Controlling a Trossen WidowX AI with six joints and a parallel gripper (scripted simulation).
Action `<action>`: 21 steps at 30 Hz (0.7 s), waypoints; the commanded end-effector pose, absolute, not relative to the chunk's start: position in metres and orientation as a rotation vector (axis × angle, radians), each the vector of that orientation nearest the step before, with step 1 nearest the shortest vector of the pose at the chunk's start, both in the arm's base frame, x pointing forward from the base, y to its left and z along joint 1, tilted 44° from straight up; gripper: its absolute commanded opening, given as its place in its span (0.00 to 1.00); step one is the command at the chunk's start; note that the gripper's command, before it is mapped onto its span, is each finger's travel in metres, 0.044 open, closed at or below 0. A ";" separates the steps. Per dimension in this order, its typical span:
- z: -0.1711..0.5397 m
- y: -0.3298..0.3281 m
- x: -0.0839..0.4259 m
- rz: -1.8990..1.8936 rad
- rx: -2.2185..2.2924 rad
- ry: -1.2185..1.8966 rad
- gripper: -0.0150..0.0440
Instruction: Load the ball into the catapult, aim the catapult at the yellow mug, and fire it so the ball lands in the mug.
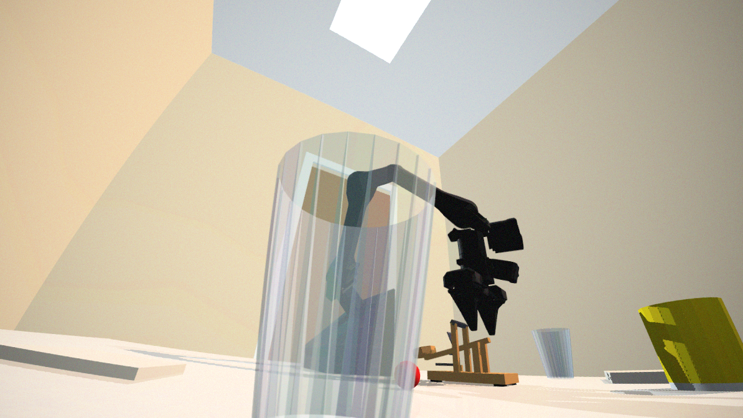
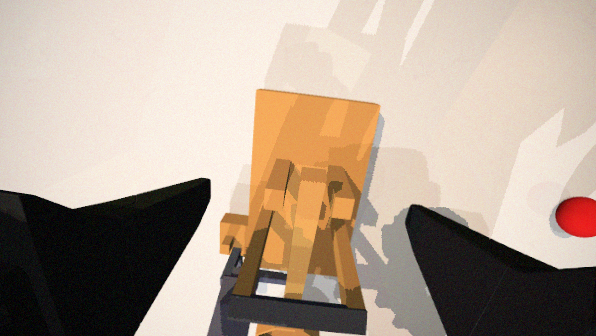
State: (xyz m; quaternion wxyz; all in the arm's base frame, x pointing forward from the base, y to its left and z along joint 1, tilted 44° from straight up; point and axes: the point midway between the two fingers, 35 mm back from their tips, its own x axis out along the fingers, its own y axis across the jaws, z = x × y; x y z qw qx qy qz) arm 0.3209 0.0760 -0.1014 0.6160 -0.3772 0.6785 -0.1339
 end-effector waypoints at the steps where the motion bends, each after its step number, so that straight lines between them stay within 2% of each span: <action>1: -0.108 0.069 0.320 -0.311 -0.875 1.569 1.00; 21: -0.131 0.046 0.321 -0.312 -0.876 1.568 1.00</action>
